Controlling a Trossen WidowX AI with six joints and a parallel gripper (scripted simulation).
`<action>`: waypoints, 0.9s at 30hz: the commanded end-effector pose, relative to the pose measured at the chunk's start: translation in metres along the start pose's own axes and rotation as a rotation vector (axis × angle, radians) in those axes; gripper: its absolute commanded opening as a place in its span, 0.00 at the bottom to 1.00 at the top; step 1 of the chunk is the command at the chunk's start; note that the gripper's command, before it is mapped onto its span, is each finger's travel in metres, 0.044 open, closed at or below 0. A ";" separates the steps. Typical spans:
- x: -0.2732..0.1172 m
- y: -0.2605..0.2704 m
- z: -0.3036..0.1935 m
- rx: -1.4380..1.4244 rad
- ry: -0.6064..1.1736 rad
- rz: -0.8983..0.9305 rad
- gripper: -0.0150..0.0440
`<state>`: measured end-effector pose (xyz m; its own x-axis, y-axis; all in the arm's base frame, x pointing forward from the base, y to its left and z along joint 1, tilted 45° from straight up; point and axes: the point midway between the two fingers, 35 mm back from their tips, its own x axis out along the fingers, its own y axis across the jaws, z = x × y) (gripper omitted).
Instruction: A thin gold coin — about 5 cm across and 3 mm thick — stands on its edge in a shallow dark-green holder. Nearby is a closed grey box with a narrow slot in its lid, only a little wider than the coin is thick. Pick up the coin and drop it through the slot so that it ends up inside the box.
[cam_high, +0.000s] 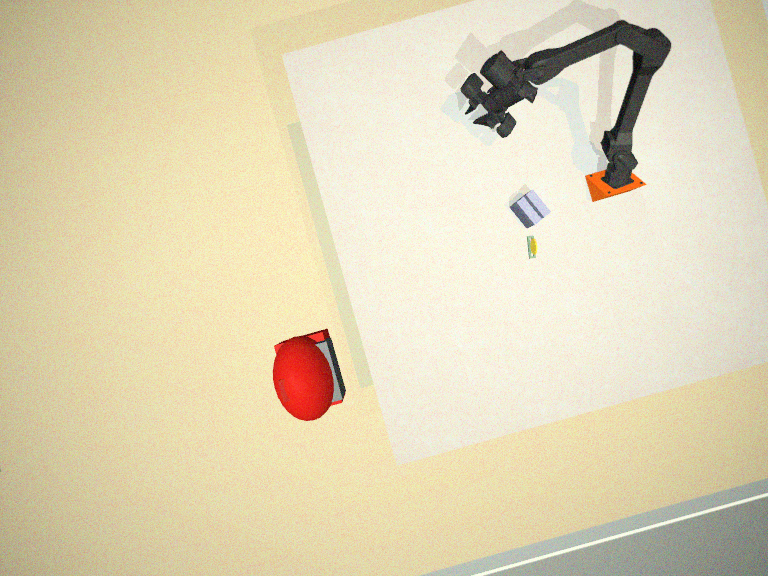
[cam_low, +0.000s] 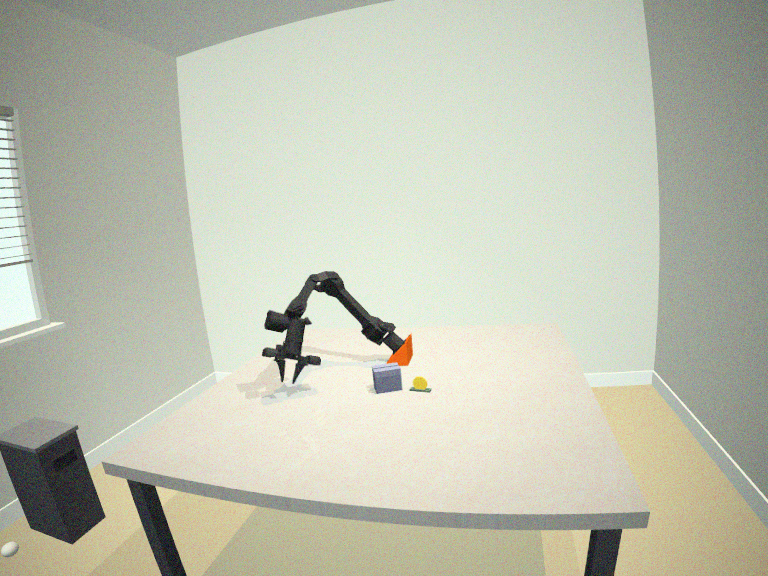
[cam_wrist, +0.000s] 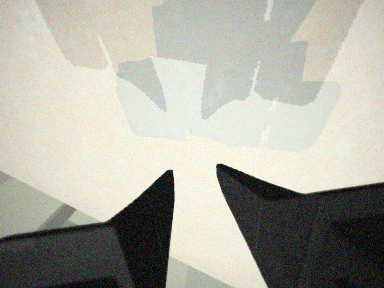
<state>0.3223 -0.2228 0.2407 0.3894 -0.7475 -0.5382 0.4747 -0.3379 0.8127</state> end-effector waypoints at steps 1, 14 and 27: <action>0.000 -0.032 -0.067 -0.066 0.096 -0.120 0.53; -0.048 -0.177 -0.204 -0.399 0.174 -0.439 0.53; -0.127 -0.324 -0.235 -0.692 -0.125 -0.497 0.53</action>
<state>0.3252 0.0926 0.0065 -0.0353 -0.6036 -0.7965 0.9479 -0.2728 0.1648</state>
